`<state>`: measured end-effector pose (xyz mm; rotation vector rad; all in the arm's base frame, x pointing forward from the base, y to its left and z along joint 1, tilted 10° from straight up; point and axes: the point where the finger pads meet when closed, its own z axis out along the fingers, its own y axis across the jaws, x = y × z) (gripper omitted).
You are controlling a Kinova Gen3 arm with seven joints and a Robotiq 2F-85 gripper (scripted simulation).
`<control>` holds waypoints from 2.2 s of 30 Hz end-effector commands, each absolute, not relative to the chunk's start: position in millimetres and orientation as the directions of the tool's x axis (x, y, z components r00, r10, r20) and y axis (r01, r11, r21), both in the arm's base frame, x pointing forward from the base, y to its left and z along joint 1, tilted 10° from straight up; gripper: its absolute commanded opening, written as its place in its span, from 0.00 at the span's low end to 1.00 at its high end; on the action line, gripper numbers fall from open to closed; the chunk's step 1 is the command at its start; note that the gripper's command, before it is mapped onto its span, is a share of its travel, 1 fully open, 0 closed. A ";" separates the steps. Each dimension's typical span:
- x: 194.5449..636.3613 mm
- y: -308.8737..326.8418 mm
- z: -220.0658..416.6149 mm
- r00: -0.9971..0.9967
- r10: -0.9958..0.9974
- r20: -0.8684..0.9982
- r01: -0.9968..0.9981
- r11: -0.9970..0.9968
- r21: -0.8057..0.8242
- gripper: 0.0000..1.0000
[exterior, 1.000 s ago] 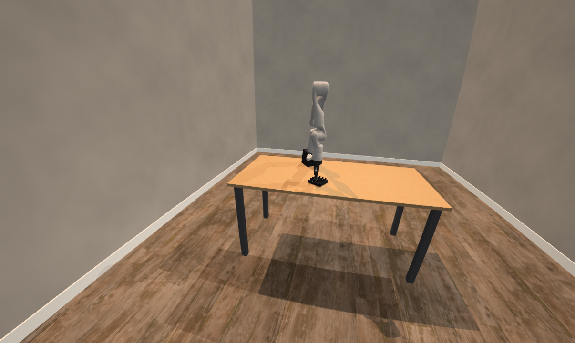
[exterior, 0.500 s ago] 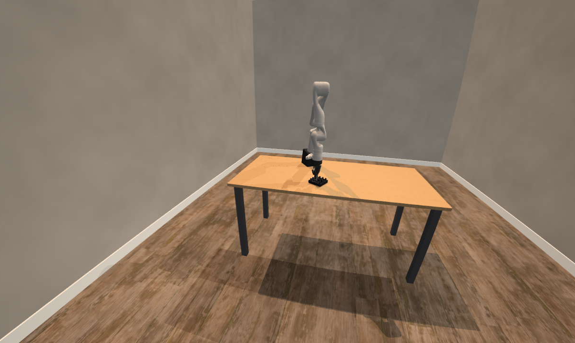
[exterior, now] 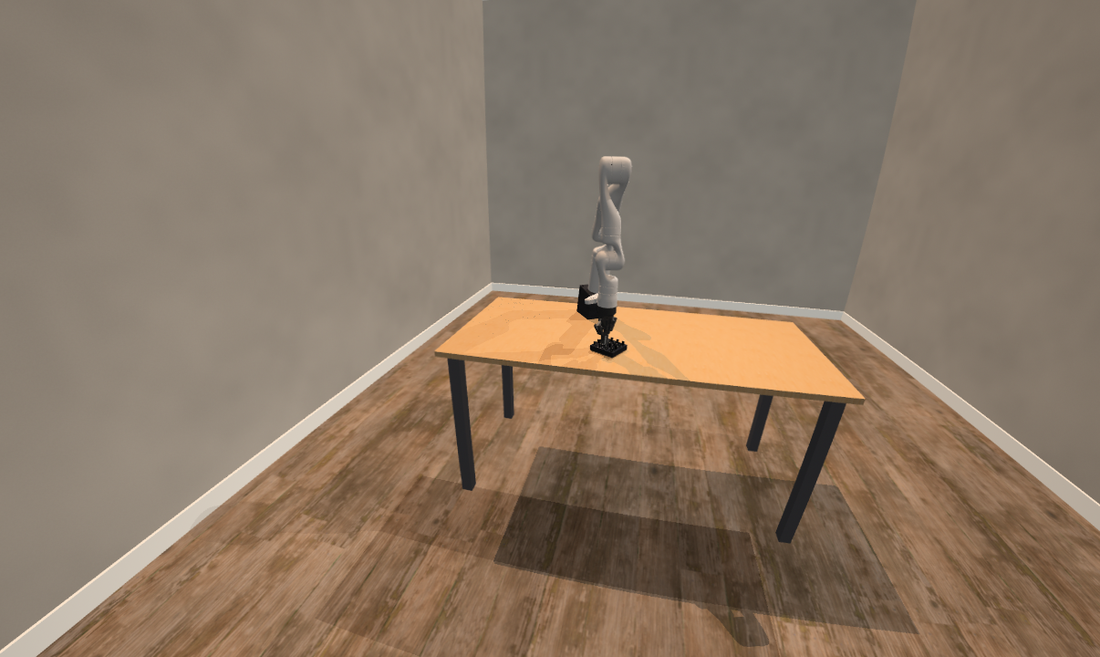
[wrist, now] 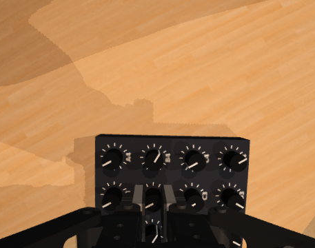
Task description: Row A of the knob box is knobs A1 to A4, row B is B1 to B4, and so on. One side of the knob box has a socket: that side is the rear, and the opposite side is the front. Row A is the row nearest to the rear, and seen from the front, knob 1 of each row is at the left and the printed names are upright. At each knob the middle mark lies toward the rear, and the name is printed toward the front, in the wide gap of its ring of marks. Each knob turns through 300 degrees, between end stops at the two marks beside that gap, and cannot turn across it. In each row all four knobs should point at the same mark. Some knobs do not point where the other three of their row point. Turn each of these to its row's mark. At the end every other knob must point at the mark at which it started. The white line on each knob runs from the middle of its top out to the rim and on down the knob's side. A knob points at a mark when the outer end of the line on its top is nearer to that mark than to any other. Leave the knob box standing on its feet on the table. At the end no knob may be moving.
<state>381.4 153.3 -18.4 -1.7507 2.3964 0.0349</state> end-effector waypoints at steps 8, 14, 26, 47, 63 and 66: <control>381.8 153.4 -17.9 -0.344 -0.925 -0.158 -0.930 0.359 -0.076 0.08; 381.8 153.4 -17.9 -0.352 -0.922 -0.158 -0.927 0.367 -0.075 0.08; 381.8 153.4 -17.9 -0.354 -0.922 -0.159 -0.926 0.369 -0.074 0.08; 381.8 153.4 -17.9 -0.354 -0.922 -0.159 -0.926 0.369 -0.074 0.19; 379.7 151.4 -1.7 -0.354 -0.922 -0.159 -0.926 0.369 -0.074 0.19; 379.0 150.7 4.1 -0.354 -0.922 -0.159 -0.926 0.369 -0.074 0.19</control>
